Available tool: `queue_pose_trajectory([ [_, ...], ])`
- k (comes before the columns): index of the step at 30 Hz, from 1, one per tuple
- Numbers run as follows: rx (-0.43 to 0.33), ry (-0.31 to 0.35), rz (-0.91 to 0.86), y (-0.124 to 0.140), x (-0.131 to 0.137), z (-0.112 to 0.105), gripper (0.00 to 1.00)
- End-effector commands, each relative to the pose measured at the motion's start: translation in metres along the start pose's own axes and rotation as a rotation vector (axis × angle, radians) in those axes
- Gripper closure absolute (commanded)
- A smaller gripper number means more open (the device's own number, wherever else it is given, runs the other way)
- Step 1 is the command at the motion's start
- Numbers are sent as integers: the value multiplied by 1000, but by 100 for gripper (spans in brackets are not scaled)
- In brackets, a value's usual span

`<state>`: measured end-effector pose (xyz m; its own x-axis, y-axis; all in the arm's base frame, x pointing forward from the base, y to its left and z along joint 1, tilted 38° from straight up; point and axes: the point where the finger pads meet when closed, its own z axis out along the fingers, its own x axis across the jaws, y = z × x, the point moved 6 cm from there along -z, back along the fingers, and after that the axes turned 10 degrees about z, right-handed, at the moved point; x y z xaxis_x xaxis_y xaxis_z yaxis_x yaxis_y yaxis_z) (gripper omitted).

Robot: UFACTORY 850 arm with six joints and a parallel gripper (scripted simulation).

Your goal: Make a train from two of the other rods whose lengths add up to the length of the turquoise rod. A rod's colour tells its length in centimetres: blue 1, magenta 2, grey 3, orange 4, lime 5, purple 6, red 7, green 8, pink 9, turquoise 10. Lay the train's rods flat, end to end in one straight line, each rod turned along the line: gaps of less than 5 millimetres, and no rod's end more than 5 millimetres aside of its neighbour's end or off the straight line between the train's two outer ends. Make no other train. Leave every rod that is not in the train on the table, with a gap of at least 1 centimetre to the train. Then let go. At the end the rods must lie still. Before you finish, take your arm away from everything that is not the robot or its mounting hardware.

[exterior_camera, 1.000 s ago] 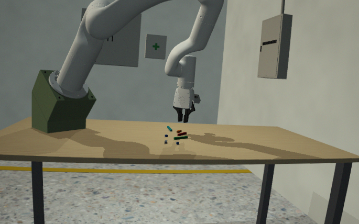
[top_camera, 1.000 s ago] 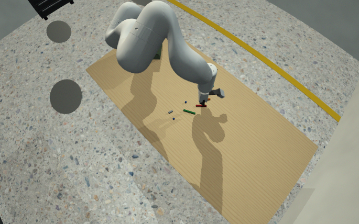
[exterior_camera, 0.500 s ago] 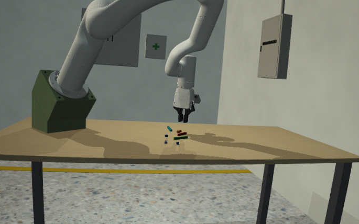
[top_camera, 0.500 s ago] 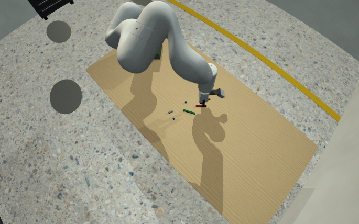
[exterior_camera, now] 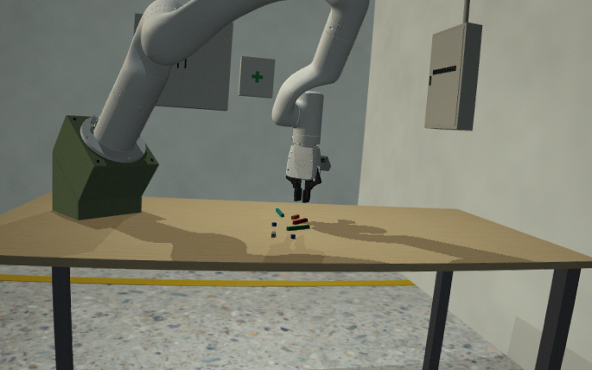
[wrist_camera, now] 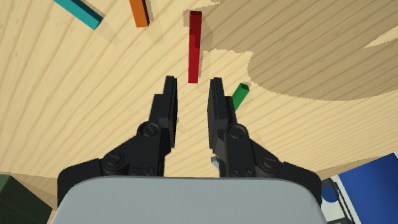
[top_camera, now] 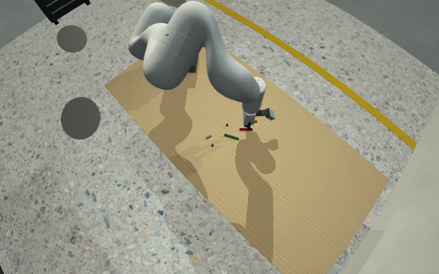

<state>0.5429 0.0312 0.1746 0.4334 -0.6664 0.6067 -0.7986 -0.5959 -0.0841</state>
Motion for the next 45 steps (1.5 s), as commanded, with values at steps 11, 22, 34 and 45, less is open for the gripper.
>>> queue_pose_trajectory([
  [11,1,0,0,-1,0,4,76],
  [22,1,0,0,-1,0,14,76],
  [34,1,0,0,-1,0,31,76],
  [45,1,0,0,-1,0,45,76],
])
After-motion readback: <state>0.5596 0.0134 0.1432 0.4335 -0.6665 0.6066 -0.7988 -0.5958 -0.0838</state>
